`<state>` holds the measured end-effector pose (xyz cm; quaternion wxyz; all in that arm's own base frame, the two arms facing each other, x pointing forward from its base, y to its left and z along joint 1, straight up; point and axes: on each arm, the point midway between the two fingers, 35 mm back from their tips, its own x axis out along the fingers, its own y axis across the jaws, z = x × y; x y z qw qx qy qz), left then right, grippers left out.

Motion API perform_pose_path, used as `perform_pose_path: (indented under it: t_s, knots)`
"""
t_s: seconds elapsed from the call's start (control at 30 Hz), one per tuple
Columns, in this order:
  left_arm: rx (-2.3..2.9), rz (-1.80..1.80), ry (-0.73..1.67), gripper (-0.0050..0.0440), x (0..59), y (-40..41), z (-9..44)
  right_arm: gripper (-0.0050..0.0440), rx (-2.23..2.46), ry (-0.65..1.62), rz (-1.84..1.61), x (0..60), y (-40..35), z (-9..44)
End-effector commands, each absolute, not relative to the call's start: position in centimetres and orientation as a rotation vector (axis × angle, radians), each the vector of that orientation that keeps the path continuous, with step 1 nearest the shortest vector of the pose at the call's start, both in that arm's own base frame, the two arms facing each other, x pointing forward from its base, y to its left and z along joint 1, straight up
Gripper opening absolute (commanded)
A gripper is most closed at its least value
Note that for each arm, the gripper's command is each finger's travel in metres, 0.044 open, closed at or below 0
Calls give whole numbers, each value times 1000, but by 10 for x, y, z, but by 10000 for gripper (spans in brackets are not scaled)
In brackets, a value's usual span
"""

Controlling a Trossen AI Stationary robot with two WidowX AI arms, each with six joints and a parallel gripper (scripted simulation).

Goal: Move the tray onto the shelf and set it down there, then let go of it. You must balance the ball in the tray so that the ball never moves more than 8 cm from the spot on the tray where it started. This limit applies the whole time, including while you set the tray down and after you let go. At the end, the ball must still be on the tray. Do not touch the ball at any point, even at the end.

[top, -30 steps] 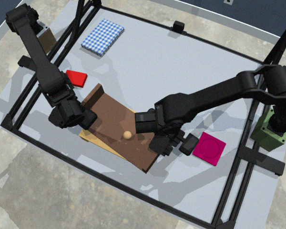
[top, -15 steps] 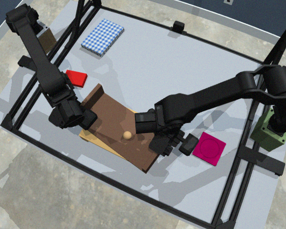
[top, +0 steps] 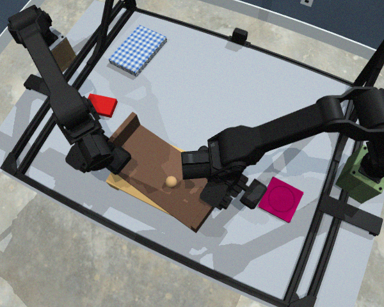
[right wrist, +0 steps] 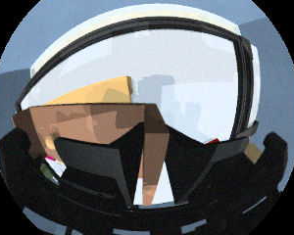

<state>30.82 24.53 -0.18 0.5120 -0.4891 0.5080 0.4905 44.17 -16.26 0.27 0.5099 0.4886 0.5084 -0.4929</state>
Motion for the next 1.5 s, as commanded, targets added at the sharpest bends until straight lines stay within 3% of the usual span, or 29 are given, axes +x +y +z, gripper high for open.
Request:
perform_pose_path:
  t_s: [0.0, 0.2, 0.27, 0.47, 0.93, 1.13, 1.47]
  knots:
    - [-1177, 1180, 1222, 116, 308, 245, -2, 116, 1177, 1224, -1187, 442, -163, 3]
    - [-1177, 1180, 1222, 260, 308, 245, -2, 260, 1177, 1224, -1187, 442, -163, 3]
    - [-1177, 1180, 1222, 260, 308, 245, -2, 260, 1177, 1224, -1187, 442, -163, 3]
    - [-1177, 1180, 1222, 400, 308, 245, -2, 400, 1177, 1224, -1187, 442, -163, 3]
    - [-1175, 1180, 1221, 400, 308, 245, 0, 400, 1177, 1223, -1186, 441, -163, 5]
    - [-1172, 1178, 1223, 400, 274, 240, 63, 400, 1182, 1220, -1178, 409, -172, 67]
    - [-1179, 1179, 1228, 400, 268, 240, 69, 400, 1182, 1226, -1182, 403, -172, 72]
